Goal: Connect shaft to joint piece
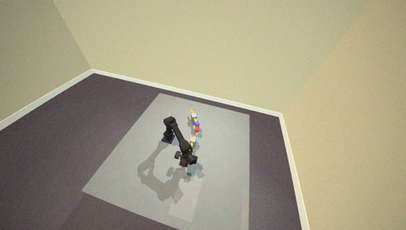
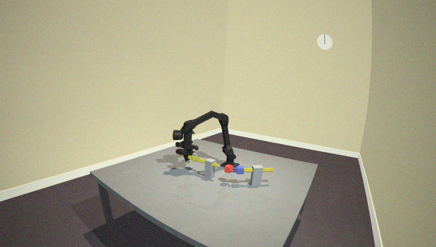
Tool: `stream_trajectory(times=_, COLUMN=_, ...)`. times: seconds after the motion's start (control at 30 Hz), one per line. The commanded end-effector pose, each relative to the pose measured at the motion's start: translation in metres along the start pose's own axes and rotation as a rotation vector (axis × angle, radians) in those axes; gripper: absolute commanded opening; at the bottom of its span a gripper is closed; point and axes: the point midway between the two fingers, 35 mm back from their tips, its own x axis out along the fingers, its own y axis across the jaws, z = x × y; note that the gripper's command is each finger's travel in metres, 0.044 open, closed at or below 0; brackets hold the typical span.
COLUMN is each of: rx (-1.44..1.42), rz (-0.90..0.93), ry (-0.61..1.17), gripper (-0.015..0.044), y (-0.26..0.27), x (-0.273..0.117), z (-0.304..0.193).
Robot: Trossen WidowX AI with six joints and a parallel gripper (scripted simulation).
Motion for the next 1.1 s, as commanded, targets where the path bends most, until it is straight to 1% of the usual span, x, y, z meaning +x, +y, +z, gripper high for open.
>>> stream_trajectory(times=0.0, rx=0.0, rz=0.0, ry=0.0, gripper=0.0067, y=0.0, x=0.0, z=0.0)
stream_trajectory(times=0.77, rx=0.0, rz=0.0, ry=0.0, gripper=0.0067, y=0.0, x=0.0, z=0.0)
stream_trajectory(times=1.0, rx=0.0, rz=0.0, ry=0.0, gripper=0.002, y=0.0, x=0.0, z=0.0)
stream_trajectory(times=1.03, rx=0.0, rz=0.0, ry=0.0, gripper=0.0, y=0.0, x=0.0, z=0.0)
stream_trajectory(times=1.07, rx=0.0, rz=0.0, ry=0.0, gripper=0.0, y=0.0, x=0.0, z=0.0)
